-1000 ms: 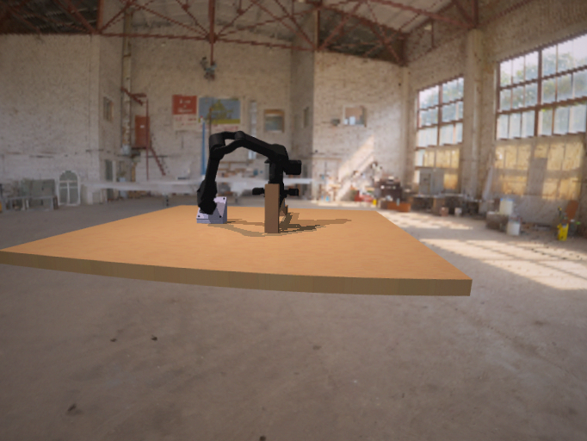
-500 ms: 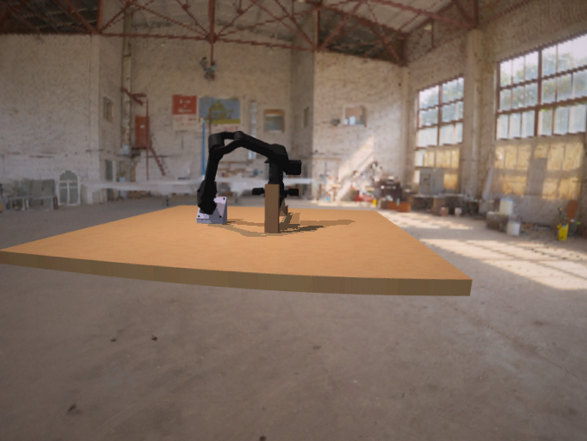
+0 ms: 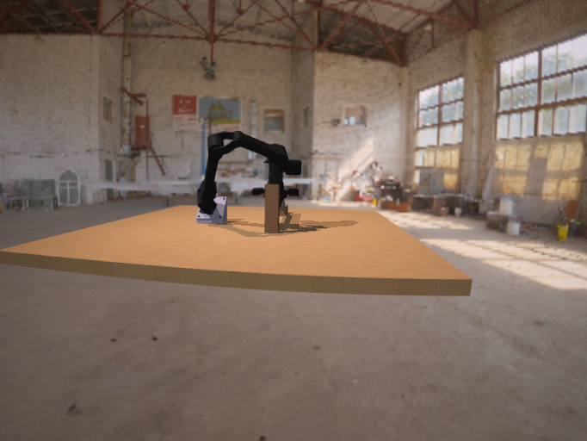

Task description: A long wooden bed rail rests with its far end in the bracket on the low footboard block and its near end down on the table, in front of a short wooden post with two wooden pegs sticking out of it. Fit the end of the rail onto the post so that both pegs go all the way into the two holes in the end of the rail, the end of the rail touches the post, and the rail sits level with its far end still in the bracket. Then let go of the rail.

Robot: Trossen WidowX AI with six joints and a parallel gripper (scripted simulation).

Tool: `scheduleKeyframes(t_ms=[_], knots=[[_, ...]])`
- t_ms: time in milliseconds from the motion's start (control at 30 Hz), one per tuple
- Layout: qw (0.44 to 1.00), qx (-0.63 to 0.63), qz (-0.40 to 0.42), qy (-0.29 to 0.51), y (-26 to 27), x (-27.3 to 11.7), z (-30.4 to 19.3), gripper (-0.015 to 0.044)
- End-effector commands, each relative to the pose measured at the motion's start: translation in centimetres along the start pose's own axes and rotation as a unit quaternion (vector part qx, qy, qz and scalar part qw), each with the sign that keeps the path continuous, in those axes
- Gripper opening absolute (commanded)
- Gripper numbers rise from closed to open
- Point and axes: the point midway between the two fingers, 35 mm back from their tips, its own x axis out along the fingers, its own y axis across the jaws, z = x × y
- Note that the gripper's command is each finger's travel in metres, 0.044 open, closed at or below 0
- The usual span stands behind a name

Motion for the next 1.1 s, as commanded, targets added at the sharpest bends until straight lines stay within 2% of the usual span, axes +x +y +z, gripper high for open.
scheduleKeyframes(t_ms=[0, 1067], knots=[[1.000, -0.002, -0.001, 0.000, -0.01, -0.12, -0.22, 0.0000], [1.000, -0.002, -0.001, 0.000, -0.06, -0.21, -0.55, 0.0000]])
